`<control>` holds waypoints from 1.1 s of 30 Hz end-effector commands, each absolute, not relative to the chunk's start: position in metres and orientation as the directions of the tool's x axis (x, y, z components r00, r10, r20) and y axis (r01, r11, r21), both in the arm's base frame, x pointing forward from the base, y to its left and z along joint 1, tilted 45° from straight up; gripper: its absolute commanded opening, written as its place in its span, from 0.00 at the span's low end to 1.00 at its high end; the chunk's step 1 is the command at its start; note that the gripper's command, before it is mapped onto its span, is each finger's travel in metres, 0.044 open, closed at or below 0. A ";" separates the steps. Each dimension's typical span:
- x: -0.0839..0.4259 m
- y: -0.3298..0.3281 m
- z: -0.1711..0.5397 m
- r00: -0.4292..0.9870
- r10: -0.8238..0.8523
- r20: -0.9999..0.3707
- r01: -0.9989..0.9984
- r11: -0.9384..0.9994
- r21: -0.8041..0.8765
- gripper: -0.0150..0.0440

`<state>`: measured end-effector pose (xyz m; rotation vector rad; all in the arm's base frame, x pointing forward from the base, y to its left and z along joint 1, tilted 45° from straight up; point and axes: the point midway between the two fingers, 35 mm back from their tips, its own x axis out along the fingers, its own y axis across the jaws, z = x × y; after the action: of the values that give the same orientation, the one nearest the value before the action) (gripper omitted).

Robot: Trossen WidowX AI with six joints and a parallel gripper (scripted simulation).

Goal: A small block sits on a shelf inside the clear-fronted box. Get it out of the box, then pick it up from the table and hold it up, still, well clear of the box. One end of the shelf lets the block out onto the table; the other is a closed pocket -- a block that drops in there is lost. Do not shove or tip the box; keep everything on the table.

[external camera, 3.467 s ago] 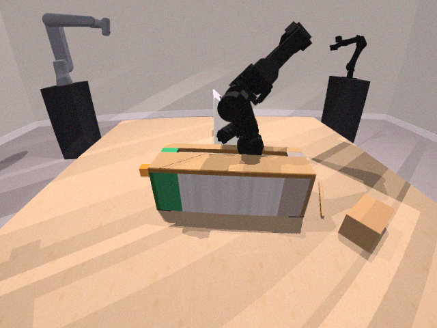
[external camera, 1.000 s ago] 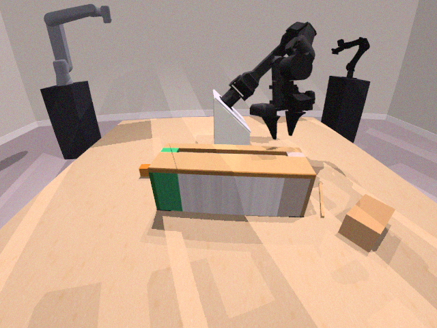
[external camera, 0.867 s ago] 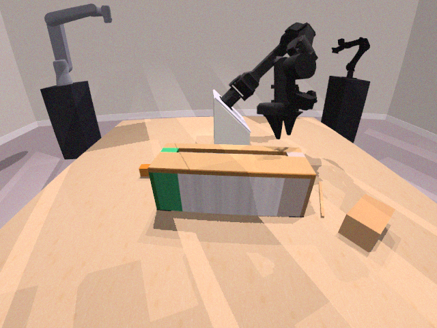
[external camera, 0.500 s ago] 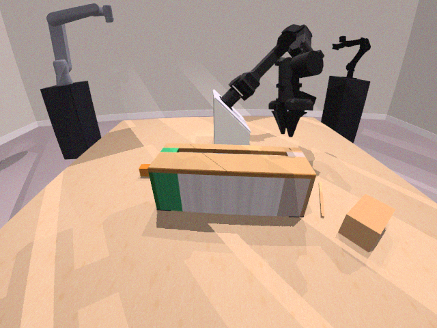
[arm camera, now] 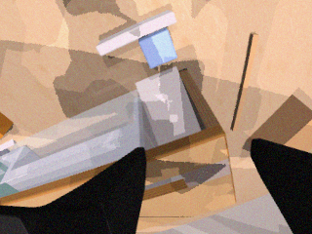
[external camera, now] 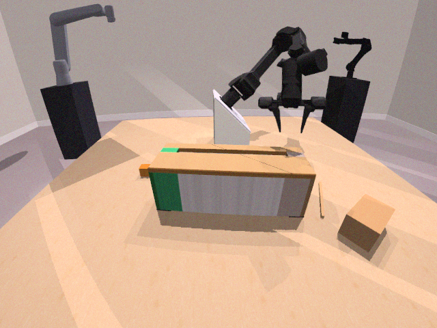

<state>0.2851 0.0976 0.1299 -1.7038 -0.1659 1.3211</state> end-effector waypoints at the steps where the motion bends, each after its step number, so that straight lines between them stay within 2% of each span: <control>1: 0.282 0.097 0.132 0.447 0.580 -0.681 -0.158 -0.698 -0.698 0.74; 9: 0.283 0.099 0.130 0.447 0.580 -0.681 -0.158 -0.698 -0.698 0.74; 16: 0.287 0.162 0.067 0.447 0.583 -0.679 -0.158 -0.695 -0.701 0.74; 33: 0.288 0.177 0.052 0.445 0.583 -0.680 -0.160 -0.695 -0.701 0.74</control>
<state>0.2883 0.1750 0.0558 -1.9762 -0.3634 1.3082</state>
